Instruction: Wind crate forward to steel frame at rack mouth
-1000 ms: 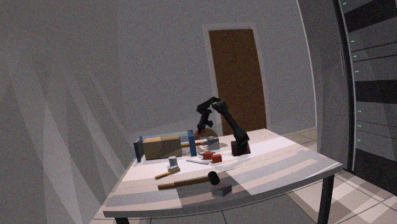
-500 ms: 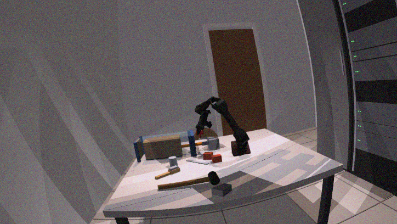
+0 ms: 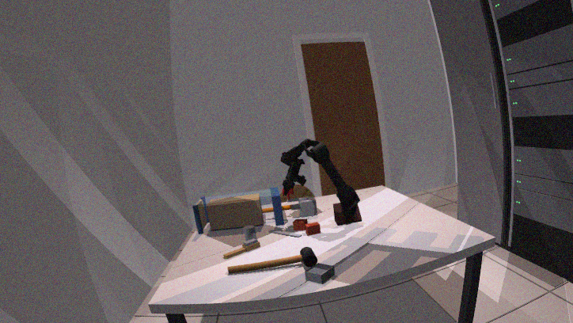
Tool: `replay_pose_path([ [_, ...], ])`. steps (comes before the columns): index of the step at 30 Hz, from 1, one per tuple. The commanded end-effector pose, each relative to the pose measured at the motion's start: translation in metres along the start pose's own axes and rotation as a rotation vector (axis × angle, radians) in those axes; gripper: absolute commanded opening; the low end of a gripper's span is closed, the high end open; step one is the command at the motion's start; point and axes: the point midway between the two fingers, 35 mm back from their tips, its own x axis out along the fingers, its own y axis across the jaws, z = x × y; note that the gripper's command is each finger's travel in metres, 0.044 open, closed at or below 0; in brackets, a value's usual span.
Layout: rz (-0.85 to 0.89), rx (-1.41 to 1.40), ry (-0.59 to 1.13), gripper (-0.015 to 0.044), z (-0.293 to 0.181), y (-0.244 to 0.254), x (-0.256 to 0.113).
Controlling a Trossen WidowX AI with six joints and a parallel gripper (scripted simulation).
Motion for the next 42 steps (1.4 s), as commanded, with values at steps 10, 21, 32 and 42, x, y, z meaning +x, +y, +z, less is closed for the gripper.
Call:
replay_pose_path([
  [10,-0.039,0.026,-0.019,0.0000,0.012,-0.030,-0.002],
  [21,-0.040,0.027,-0.020,0.0000,0.020,-0.044,-0.006],
  [32,-0.040,0.028,-0.021,0.0000,0.030,-0.056,-0.011],
  [42,-0.041,0.029,-0.022,0.0000,0.040,-0.065,-0.017],
])
